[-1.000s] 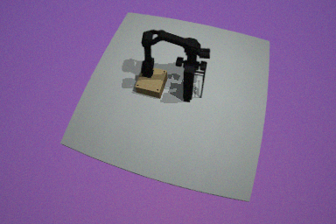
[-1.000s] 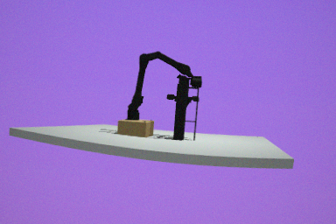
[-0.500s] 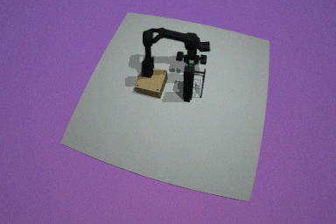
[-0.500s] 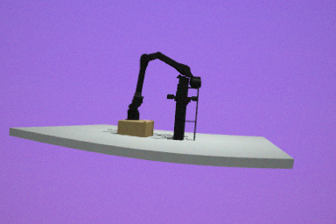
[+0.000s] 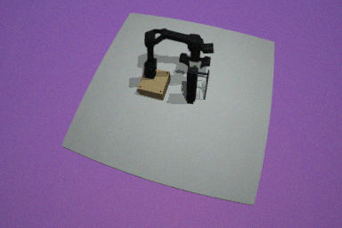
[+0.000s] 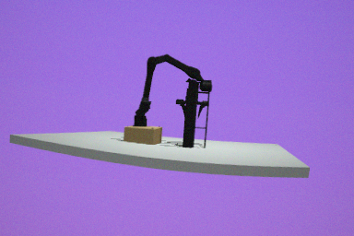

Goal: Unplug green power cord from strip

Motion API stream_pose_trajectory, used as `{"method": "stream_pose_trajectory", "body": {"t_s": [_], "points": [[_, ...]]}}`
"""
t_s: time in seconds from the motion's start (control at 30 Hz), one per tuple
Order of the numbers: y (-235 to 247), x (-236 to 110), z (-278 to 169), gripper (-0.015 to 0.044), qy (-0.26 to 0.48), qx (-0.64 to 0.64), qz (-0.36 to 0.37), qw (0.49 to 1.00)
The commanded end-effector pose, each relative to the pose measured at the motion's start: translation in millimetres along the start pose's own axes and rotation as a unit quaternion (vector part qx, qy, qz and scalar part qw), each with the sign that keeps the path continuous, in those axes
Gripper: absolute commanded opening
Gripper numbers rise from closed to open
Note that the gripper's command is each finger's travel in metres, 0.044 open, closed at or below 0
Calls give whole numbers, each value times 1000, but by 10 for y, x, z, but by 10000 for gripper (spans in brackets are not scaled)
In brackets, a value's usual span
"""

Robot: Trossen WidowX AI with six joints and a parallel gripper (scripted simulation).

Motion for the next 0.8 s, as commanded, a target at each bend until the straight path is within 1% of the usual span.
{"method": "stream_pose_trajectory", "body": {"t_s": [0.0, 0.1, 0.17, 0.77], "points": [[16, -37, 198, 440, -1, -2, 1, 1000], [61, -97, 490, 440, -2, -2, 1, 1000], [80, -114, 575, 440, -2, -2, 1, 1000], [80, -114, 575, 440, -2, -2, 1, 1000]]}}
Point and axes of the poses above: the point midway between the two fingers, 35 mm back from their tips, its own x axis out along the fingers, its own y axis across the jaws, z = x × y, the point moved 9 cm from there along -x, back along the fingers, and after that the axes turned 7 degrees about x, right-handed, at the moved point
